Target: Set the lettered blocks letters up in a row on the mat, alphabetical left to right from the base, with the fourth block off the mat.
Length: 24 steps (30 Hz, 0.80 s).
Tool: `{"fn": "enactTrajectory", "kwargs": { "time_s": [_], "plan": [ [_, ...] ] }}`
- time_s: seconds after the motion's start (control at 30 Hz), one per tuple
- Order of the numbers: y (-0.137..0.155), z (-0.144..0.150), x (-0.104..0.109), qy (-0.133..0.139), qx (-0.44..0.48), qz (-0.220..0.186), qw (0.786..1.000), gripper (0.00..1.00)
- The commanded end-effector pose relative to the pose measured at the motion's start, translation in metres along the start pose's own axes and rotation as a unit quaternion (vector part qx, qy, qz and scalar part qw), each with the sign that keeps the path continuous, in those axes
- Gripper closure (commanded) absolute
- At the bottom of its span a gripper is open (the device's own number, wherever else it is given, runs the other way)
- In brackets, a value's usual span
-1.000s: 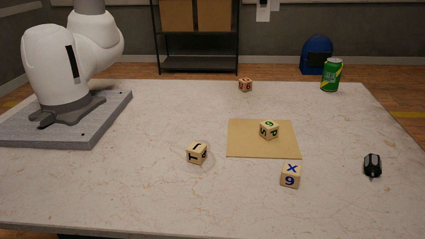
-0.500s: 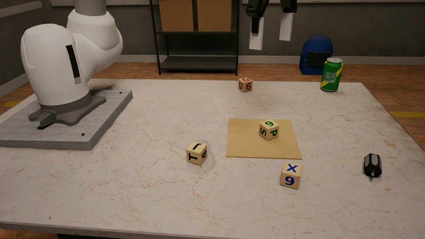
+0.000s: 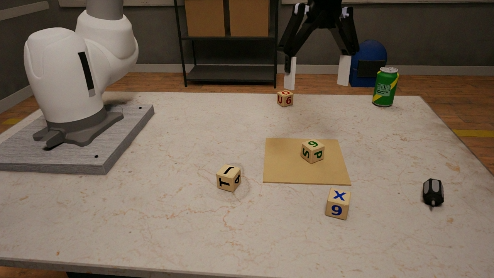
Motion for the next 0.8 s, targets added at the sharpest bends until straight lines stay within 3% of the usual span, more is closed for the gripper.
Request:
{"fn": "enactTrajectory", "kwargs": {
  "time_s": [0.0, 0.07, 0.13, 0.3, 0.53, 0.77],
  "plan": [
    [0.006, -0.009, -0.021, 0.011, -0.066, 0.018, 0.998, 0.0],
    [0.007, -0.01, -0.025, 0.012, -0.076, 0.02, 0.997, 0.0],
    [0.013, -0.017, -0.041, 0.015, -0.123, 0.032, 0.992, 0.0],
    [0.016, -0.02, -0.049, 0.016, -0.145, 0.037, 0.989, 0.0],
    [0.033, -0.034, -0.087, 0.015, -0.251, 0.064, 0.966, 0.0],
    [0.04, -0.039, -0.102, 0.012, -0.29, 0.073, 0.954, 0.0]
  ]
}}
Point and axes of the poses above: the point where the finger pads meet when closed, its own x axis back along the fingers, its own z axis across the jaws, y = z × x, the point moved 4 cm from there along x, back along the fingers, and after that the axes turned 2 degrees about x, right-handed, at the moved point
